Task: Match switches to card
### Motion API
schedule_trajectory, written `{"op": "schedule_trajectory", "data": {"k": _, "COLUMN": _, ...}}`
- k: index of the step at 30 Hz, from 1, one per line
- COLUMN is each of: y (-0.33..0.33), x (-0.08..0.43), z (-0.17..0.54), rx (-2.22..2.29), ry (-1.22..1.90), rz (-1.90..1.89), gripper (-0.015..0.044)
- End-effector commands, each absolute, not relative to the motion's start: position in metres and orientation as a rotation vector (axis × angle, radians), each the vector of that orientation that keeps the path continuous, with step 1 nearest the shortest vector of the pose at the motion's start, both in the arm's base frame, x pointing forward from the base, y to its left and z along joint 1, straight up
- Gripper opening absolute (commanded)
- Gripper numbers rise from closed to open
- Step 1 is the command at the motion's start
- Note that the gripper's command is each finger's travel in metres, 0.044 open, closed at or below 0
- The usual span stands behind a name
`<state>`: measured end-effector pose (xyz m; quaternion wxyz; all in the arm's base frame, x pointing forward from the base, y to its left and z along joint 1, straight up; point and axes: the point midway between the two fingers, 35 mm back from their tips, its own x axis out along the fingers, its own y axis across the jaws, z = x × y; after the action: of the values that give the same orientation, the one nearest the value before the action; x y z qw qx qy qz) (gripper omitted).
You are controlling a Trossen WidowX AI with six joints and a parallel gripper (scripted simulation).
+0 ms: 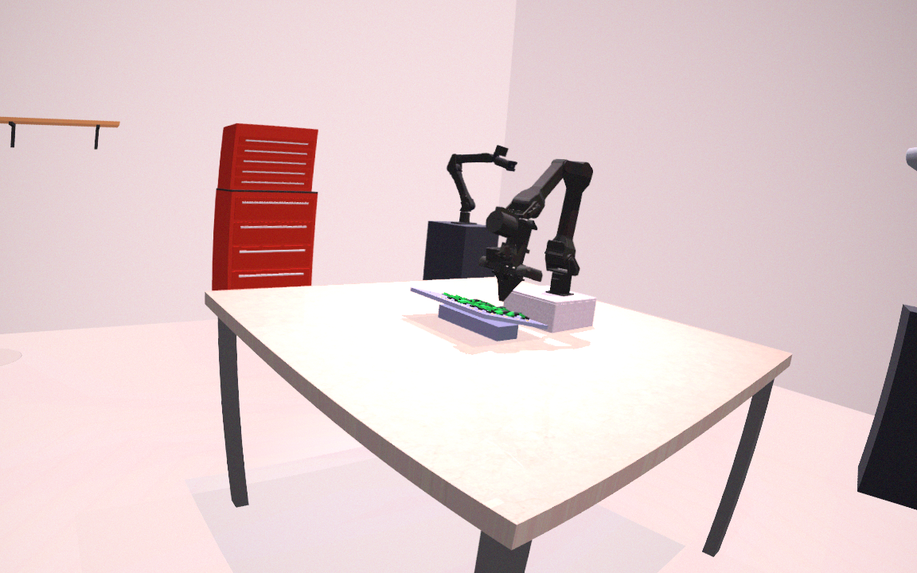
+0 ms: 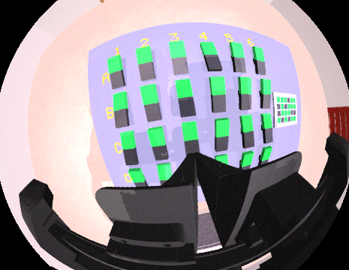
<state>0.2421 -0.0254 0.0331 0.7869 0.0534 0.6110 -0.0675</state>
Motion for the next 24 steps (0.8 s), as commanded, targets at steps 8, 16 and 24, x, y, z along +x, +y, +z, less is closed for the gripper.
{"op": "schedule_trajectory", "data": {"k": 8, "y": -0.0269, "x": 0.2443, "z": 0.0187, "rx": 0.113, "ry": 1.318, "rz": -0.153, "gripper": 0.0000}}
{"op": "schedule_trajectory", "data": {"k": 16, "y": -0.0269, "x": 0.2443, "z": 0.0187, "rx": 0.113, "ry": 1.318, "rz": -0.153, "gripper": 0.0000}}
{"op": "schedule_trajectory", "data": {"k": 24, "y": -0.0269, "x": 0.2443, "z": 0.0187, "rx": 0.113, "ry": 1.318, "rz": -0.153, "gripper": 0.0000}}
